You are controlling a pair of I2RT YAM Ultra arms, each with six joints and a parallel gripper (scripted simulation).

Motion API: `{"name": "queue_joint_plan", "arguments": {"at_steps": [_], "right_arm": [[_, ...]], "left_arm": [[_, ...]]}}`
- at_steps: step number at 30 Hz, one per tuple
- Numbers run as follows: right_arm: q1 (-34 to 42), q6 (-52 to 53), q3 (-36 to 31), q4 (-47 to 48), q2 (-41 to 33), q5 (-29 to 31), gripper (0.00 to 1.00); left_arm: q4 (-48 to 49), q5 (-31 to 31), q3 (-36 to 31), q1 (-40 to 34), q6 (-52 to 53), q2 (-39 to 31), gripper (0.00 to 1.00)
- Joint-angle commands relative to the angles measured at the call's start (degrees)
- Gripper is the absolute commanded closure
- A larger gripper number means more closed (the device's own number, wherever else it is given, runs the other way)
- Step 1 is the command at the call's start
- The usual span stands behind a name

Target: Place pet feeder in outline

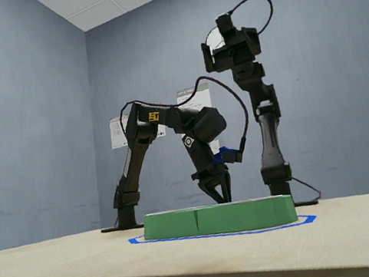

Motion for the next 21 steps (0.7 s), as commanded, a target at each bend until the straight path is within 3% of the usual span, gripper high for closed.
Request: {"name": "queue_joint_plan", "arguments": {"at_steps": [1,17,18,21], "right_arm": [[-1.04,-0.68,-1.41,-1.09,-1.64,0.72,0.83],[0.31,3.24,1.59,-0.82,0.65,1.53,0.83],[0.08,2.99,2.06,-0.80,0.95,1.45,0.53],[-0.13,3.00,1.20,-0.89,-0.60,1.45,0.53]], "left_arm": [[1.24,-0.13,2.35,-0.11,-0.34,-1.42,0.00],[1.24,-0.13,2.35,-0.11,-0.34,-1.42,0.00],[1.24,-0.13,2.35,-0.11,-0.34,-1.42,0.00],[1.24,-0.13,2.35,-0.11,-0.34,-1.42,0.00]]}}
